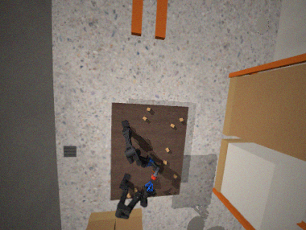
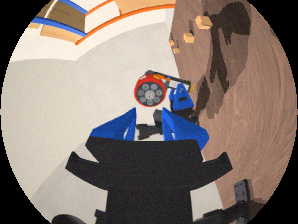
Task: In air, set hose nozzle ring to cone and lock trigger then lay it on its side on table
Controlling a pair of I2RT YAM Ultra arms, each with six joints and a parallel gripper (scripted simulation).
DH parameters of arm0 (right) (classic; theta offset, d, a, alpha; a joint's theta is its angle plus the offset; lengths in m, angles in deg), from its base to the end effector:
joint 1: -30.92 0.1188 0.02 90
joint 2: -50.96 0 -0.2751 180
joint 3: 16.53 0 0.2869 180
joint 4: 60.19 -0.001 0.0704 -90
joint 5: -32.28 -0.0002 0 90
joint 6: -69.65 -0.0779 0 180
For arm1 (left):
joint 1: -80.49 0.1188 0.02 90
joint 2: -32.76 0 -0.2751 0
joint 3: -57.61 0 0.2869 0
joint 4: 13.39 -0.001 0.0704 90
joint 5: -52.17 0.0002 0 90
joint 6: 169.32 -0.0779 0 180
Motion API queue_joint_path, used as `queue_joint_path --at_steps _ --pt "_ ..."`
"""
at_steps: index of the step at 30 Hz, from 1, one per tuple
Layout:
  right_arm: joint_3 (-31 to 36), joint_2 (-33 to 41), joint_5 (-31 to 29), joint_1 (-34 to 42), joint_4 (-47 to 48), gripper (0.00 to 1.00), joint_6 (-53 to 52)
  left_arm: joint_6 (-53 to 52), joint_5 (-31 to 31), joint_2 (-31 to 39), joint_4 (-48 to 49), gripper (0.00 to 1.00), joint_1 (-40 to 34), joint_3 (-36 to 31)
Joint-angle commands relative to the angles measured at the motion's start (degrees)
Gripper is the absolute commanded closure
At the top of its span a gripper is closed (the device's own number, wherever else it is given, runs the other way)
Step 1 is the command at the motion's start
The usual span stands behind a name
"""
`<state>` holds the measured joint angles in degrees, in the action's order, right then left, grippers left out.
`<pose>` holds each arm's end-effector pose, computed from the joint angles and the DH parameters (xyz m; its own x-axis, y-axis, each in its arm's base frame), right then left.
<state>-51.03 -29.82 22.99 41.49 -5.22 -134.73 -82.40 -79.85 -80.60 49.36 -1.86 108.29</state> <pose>0.2376 0.1236 0.1953 -0.9618 -0.0299 0.2722 0.2728 -0.0169 0.9619 0.1045 -0.3785 0.1164 0.0349 0.0398 -0.9986 0.6462 0.7613 0.0529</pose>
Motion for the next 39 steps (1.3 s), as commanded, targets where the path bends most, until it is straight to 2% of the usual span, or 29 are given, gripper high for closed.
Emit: queue_joint_path --at_steps 1,5,18,31,33,35,36,39 --pt "-0.9 0.4 -0.4 0.5 1.2 0.63 0.7 0.6 0.2 2.4 4.4 0.64 0.2 1.8" --pt "-2.5 1.4 -0.6 0.8 1.3 0.63 0.3 0.6 0.2 2.4 4.4 0.64 0.2 1.8" --pt "-8.4 1.5 -4.8 2.5 -8.2 0.63 -0.1 0.6 0.2 2.4 4.4 0.64 0.2 1.8" --pt "-23.8 3.9 -12.8 7.6 -32.9 0.63 2.8 0.6 0.2 2.4 4.4 0.64 0.2 1.8" --pt "-24.2 4.1 -14.1 8.6 -38.0 0.63 4.4 0.6 0.2 2.4 4.4 0.64 0.2 1.8" --pt "-24.2 4.1 -14.1 8.6 -38.0 0.63 4.4 0.6 0.2 2.4 4.4 0.64 0.2 1.8" --pt "-28.3 5.2 -15.2 9.1 -42.0 0.63 5.4 0.6 0.2 2.4 4.4 0.64 0.2 1.8" --pt "-30.9 6.0 -17.5 10.5 -50.1 0.63 6.7 0.6 0.2 2.4 4.4 0.64 0.2 1.8"
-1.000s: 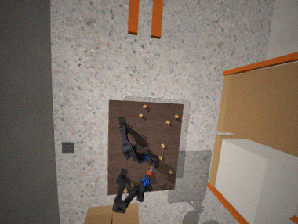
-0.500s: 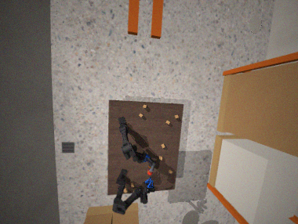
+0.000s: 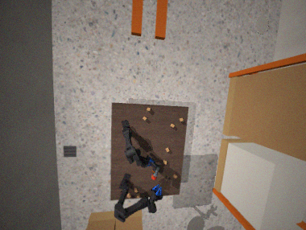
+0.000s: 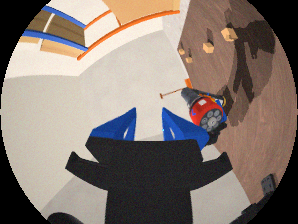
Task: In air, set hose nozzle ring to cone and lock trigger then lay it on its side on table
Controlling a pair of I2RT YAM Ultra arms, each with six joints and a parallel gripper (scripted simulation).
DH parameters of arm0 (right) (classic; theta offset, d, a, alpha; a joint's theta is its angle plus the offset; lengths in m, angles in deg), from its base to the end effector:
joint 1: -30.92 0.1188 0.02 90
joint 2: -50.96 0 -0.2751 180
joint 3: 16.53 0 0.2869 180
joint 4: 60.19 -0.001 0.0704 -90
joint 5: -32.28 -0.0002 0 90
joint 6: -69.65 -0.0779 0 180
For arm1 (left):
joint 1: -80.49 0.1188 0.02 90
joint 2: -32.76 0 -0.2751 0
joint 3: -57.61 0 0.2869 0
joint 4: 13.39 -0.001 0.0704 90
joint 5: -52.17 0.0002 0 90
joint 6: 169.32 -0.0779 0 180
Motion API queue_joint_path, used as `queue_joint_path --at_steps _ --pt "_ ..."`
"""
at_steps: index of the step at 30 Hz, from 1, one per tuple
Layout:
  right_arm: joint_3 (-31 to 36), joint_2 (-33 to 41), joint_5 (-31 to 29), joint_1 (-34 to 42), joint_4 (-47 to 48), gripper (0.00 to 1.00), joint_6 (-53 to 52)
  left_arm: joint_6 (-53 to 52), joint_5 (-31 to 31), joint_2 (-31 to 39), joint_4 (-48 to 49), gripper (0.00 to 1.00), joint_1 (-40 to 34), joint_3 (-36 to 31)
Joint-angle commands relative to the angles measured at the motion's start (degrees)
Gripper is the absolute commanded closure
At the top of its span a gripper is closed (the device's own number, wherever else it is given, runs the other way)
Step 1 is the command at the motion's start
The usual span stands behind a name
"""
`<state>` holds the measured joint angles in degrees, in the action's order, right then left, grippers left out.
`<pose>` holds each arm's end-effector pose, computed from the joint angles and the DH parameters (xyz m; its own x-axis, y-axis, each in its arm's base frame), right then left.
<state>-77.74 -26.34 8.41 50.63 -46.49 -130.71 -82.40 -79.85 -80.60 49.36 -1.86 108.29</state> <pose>0.2929 0.1817 0.3032 -0.9207 0.0732 0.3834 0.3835 -0.0121 0.9234 0.1045 -0.3785 0.1164 0.0349 0.0398 -0.9986 0.6462 0.7613 0.0529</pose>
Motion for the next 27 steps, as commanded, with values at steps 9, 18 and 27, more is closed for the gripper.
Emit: queue_joint_path --at_steps 9,18,27 --pt "-11.7 4.9 -9.5 5.7 -33.5 0.63 8.1 0.6 0.2 2.4 4.4 0.64 0.2 1.8" --pt "-19.9 1.2 -18.7 10.9 -47.7 0.63 15.6 0.6 0.2 2.4 4.4 0.64 0.2 1.8" --pt "-31.9 -4.3 -32.5 19.7 -63.5 0.63 24.1 0.6 0.2 2.4 4.4 0.64 0.2 1.8"
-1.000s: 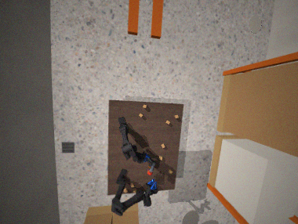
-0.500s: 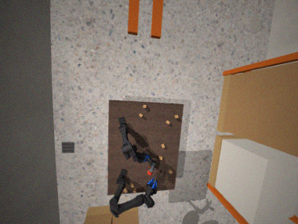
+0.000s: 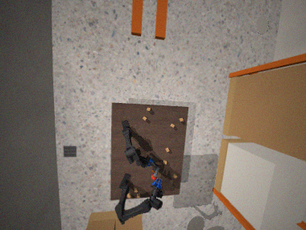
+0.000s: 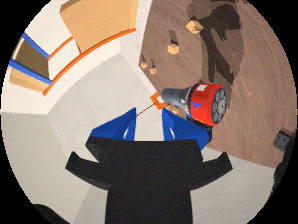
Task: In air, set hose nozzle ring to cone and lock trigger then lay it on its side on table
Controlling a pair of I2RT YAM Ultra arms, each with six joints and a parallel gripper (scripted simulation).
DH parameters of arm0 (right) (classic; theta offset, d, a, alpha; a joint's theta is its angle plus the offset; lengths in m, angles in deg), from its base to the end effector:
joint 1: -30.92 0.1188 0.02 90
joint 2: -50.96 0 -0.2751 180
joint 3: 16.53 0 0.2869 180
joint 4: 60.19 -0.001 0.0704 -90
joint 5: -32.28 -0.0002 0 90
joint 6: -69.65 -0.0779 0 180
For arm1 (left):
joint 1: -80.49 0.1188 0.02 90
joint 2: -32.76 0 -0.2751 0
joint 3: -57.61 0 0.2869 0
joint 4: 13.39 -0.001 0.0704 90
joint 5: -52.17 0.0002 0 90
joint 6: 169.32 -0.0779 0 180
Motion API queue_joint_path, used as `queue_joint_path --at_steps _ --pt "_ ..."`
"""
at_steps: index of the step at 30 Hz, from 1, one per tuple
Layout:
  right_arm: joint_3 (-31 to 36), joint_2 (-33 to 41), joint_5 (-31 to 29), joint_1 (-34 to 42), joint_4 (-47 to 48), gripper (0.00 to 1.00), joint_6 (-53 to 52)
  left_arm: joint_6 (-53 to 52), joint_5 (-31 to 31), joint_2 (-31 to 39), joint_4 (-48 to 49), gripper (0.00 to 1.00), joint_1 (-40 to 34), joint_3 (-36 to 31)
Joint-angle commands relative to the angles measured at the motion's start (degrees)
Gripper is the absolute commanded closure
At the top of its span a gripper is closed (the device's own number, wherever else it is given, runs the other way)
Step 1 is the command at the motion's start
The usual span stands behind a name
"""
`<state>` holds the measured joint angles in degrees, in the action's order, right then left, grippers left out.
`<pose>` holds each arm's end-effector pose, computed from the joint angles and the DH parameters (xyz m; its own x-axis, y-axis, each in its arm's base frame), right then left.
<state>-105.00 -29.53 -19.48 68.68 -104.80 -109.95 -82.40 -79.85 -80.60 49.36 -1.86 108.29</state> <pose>0.2578 0.2619 0.3513 -0.8769 0.3142 0.3637 0.4656 0.3676 0.8051 0.1045 -0.3785 0.1164 0.0349 0.0398 -0.9986 0.6462 0.7613 0.0529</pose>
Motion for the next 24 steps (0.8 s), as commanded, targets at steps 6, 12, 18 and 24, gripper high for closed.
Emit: queue_joint_path --at_steps 6,12,18,24 --pt "-13.8 -3.0 -12.8 6.1 -13.5 0.63 8.1 0.6 0.2 2.4 4.4 0.64 0.2 1.8" --pt "-20.0 -6.0 -20.1 10.8 -22.4 0.63 13.5 0.6 0.2 2.4 4.4 0.64 0.2 1.8" --pt "-24.9 -8.9 -27.4 15.5 -30.6 0.63 18.0 0.6 0.2 2.4 4.4 0.64 0.2 1.8" --pt "-28.7 -11.6 -31.0 18.6 -34.6 0.63 18.0 0.6 0.2 2.4 4.4 0.64 0.2 1.8"
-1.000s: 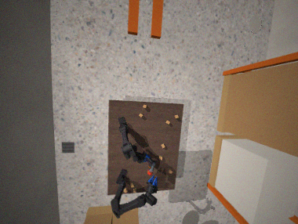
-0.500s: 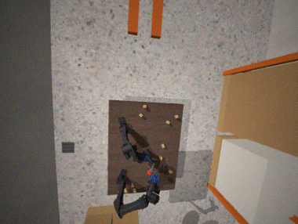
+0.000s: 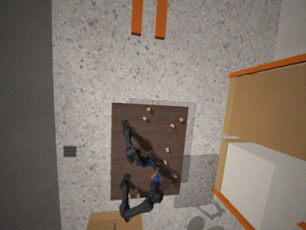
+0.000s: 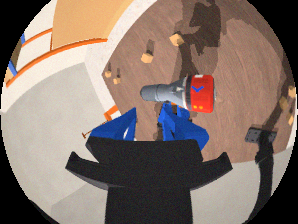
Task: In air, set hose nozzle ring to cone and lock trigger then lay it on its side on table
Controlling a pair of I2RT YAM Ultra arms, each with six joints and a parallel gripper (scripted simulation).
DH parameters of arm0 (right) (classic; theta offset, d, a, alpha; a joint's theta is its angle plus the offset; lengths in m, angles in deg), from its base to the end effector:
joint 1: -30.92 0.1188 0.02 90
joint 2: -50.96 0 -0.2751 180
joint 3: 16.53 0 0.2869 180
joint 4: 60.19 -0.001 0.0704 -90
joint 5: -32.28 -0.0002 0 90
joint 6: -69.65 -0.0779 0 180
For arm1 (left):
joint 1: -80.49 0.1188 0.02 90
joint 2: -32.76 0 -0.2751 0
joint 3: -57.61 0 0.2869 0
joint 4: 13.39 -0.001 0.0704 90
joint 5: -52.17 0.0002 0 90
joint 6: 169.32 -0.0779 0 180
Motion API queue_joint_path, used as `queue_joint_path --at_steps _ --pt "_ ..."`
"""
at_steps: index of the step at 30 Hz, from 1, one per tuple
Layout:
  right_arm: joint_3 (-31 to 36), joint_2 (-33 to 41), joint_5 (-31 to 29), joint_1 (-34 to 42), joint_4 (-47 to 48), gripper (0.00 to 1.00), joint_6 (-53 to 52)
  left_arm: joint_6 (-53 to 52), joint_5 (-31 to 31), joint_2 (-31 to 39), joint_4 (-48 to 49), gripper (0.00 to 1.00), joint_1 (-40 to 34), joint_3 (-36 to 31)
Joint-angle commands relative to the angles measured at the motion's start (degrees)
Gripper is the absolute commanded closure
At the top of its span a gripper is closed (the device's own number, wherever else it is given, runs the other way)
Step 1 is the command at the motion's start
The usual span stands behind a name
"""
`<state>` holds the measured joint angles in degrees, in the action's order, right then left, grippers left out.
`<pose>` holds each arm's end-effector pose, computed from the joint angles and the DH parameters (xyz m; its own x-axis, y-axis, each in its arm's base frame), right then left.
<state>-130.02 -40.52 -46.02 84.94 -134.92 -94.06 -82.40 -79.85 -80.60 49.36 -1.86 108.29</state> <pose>0.2107 0.3188 0.3845 -0.9610 0.2762 -0.0150 0.2062 0.7515 0.6267 0.1045 -0.3785 0.1164 0.0349 0.0398 -0.9986 0.6462 0.7613 0.0529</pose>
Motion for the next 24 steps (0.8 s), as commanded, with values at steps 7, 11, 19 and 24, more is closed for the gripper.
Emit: queue_joint_path --at_steps 7,11,19,24 --pt "-9.5 -4.0 -16.4 9.0 -16.6 0.63 9.5 0.6 0.2 2.4 4.4 0.64 0.2 1.8" --pt "-13.4 -6.3 -22.2 12.7 -22.6 0.63 12.5 0.6 0.2 2.4 4.4 0.64 0.2 1.8" --pt "-17.8 -9.3 -24.4 15.4 -26.0 0.63 11.1 0.6 0.2 2.4 4.4 0.64 0.2 1.8" --pt "-17.9 -7.4 -22.9 15.0 -24.8 0.63 9.7 0.6 0.2 2.4 4.4 0.64 0.2 1.8"
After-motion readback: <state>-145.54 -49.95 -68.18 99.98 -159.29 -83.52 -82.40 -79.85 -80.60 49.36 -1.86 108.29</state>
